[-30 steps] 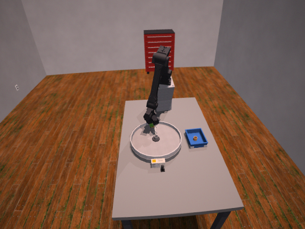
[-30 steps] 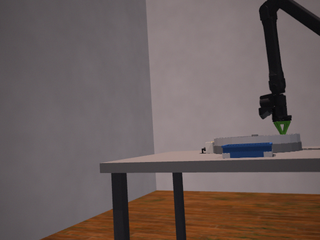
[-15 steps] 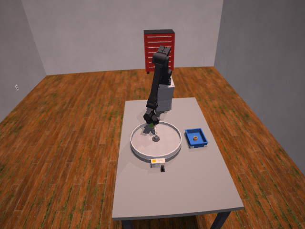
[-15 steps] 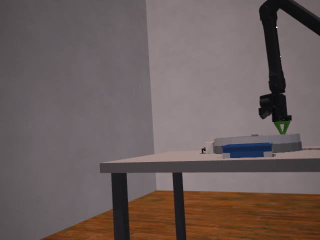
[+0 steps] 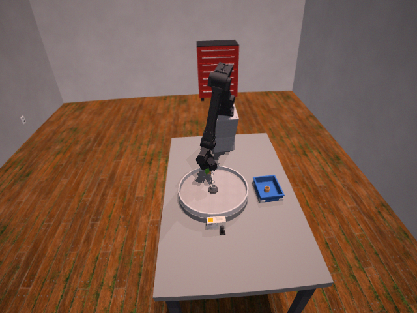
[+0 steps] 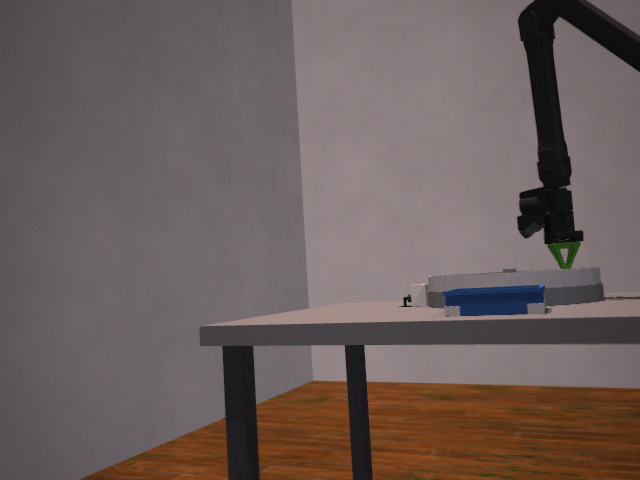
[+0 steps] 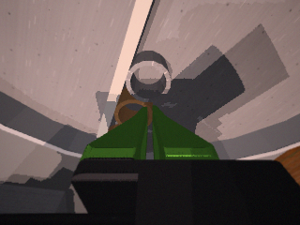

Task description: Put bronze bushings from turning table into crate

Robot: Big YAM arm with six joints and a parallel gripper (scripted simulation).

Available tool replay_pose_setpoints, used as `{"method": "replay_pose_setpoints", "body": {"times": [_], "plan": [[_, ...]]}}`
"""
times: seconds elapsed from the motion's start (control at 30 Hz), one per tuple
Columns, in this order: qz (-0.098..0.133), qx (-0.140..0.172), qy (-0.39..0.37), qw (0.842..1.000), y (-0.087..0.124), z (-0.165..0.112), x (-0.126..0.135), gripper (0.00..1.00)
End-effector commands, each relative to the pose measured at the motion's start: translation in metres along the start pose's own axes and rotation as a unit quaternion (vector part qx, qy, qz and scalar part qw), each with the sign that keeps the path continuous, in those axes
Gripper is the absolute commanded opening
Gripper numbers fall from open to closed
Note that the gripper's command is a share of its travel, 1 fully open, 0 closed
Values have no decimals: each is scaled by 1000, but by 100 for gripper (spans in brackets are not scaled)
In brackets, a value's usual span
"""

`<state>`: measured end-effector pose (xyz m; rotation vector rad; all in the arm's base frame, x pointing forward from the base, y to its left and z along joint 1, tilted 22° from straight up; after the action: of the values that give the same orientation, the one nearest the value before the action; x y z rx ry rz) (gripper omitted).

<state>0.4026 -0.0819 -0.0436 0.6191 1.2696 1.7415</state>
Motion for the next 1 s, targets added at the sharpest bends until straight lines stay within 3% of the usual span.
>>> {"method": "replay_pose_setpoints", "body": {"times": [0.0, 0.83, 0.97], "plan": [[-2, -12, 1, 1000, 5, 8, 0, 0], [-2, -12, 1, 1000, 6, 9, 0, 0], [-1, -9, 0, 1000, 13, 5, -1, 0]]}}
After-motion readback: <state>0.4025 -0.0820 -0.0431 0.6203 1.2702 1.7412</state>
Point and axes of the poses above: the point where the finger pads meet when closed, its own y axis back along the fingers, its own x axis across the jaws, z = x × y, the point moved 9 cm from there along y, back along the fingers, and after that the axes turned 1 degree about -y, right-handed, at the moved point
